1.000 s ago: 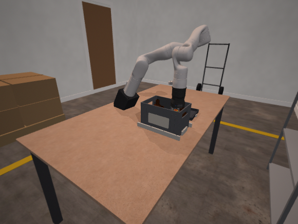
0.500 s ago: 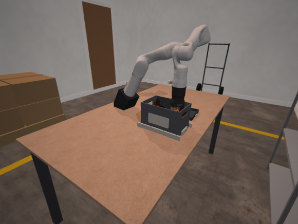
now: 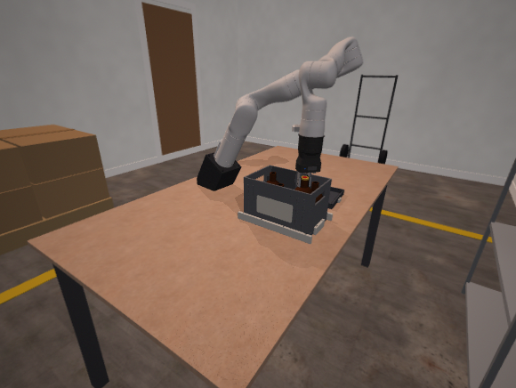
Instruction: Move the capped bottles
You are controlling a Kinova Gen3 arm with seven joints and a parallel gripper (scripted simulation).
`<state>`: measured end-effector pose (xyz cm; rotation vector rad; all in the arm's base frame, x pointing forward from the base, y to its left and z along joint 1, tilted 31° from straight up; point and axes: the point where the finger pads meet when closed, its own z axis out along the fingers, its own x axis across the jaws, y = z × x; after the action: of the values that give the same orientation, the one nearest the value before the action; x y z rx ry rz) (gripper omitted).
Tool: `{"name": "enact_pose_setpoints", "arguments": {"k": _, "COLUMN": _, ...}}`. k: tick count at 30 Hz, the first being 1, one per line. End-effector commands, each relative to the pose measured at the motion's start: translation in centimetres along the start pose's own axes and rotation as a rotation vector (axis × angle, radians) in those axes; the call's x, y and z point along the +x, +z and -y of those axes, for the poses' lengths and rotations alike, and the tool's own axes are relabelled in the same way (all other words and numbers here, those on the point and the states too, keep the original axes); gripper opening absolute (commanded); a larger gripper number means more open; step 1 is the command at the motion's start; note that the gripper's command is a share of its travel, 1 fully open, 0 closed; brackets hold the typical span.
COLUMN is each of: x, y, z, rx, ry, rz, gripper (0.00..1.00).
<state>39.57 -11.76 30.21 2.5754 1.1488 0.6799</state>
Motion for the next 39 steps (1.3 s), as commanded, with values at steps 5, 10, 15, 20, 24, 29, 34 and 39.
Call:
{"name": "enact_pose_setpoints", "arguments": {"k": 5, "x": 0.1, "y": -1.9, "z": -0.1, "rx": -0.003, "ry": -0.002, "rz": -0.002, "gripper": 0.0}}
{"name": "enact_pose_setpoints", "arguments": {"k": 10, "x": 0.2, "y": -3.6, "z": -0.1, "rx": -0.003, "ry": -0.004, "rz": -0.003, "gripper": 0.0}}
{"name": "enact_pose_setpoints", "arguments": {"k": 15, "x": 0.4, "y": -4.9, "z": -0.1, "rx": -0.004, "ry": -0.006, "rz": -0.004, "gripper": 0.0}}
{"name": "enact_pose_setpoints", "arguments": {"k": 20, "x": 0.2, "y": -6.1, "z": -0.1, "rx": -0.004, "ry": -0.001, "rz": -0.001, "gripper": 0.0}}
{"name": "enact_pose_setpoints", "arguments": {"k": 24, "x": 0.3, "y": -7.5, "z": -0.1, "rx": -0.004, "ry": -0.003, "rz": -0.002, "gripper": 0.0}}
{"name": "enact_pose_setpoints", "arguments": {"k": 29, "x": 0.4, "y": -9.1, "z": -0.1, "rx": -0.004, "ry": -0.005, "rz": -0.004, "gripper": 0.0}}
{"name": "enact_pose_setpoints", "arguments": {"k": 34, "x": 0.2, "y": -9.8, "z": 0.0, "rx": -0.003, "ry": -0.001, "rz": -0.001, "gripper": 0.0}}
{"name": "enact_pose_setpoints", "arguments": {"k": 39, "x": 0.3, "y": -10.9, "z": -0.1, "rx": -0.003, "ry": -0.003, "rz": -0.002, "gripper": 0.0}}
